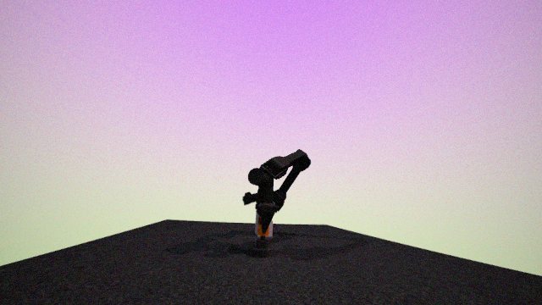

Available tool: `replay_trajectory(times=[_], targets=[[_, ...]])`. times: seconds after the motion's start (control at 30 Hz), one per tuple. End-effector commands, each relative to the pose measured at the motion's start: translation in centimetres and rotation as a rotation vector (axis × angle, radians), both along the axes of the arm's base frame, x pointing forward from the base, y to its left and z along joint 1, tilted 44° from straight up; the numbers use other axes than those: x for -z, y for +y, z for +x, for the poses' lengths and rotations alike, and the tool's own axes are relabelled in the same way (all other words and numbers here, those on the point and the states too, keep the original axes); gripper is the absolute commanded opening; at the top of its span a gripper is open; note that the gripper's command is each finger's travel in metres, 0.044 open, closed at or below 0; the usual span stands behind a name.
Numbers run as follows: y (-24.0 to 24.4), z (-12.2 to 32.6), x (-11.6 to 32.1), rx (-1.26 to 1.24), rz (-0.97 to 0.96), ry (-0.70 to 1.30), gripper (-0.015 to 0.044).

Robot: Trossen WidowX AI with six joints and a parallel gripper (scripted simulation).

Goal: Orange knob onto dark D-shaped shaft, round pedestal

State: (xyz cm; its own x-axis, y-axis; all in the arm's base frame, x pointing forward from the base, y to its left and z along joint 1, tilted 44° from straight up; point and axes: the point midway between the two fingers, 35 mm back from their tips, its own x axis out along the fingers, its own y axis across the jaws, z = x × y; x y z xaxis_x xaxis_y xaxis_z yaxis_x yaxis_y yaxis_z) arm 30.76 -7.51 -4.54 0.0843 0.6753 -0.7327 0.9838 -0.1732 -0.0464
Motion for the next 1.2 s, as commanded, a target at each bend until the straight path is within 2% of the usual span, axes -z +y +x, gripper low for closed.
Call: replay_trajectory(times=[0.0,1.17], targets=[[0.03,-0.02,-0.03,0.002,0.001,0.002,0.0000],[-0.35,0.17,-0.55,0.040,0.005,0.038,0.0000]])
